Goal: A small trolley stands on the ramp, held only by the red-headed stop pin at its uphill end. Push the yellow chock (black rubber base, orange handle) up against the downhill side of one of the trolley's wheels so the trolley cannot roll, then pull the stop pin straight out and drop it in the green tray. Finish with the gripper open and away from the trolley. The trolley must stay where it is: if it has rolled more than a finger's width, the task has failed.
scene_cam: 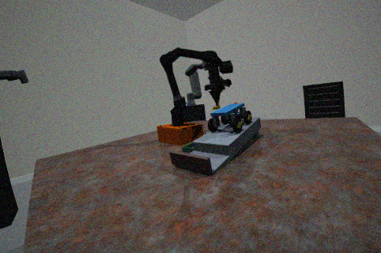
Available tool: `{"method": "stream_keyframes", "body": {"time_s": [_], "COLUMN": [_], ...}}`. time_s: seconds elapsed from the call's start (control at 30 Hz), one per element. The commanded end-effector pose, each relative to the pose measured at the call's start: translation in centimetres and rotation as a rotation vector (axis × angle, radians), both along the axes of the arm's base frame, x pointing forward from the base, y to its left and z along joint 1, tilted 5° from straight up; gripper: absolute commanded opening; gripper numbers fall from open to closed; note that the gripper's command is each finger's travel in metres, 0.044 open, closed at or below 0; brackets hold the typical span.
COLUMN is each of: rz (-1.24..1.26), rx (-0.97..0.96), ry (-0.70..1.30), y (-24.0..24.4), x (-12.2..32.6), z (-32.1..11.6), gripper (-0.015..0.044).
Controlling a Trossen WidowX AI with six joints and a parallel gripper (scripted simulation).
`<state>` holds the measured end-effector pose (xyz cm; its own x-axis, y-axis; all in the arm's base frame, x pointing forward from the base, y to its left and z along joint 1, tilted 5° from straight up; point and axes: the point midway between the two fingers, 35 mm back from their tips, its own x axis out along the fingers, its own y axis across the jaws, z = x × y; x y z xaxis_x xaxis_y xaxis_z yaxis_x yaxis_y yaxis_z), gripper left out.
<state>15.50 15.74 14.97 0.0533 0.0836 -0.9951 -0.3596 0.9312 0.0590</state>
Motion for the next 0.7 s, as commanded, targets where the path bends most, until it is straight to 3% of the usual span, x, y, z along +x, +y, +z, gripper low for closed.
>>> {"method": "stream_keyframes", "body": {"time_s": [0.0,0.67], "rz": [-0.115,-0.786], "rx": [0.005,0.041], "ry": [0.006,0.062], "y": [-0.05,-0.05], "x": [0.01,0.01], "z": [0.03,0.02], "gripper": [0.0,0.0]}}
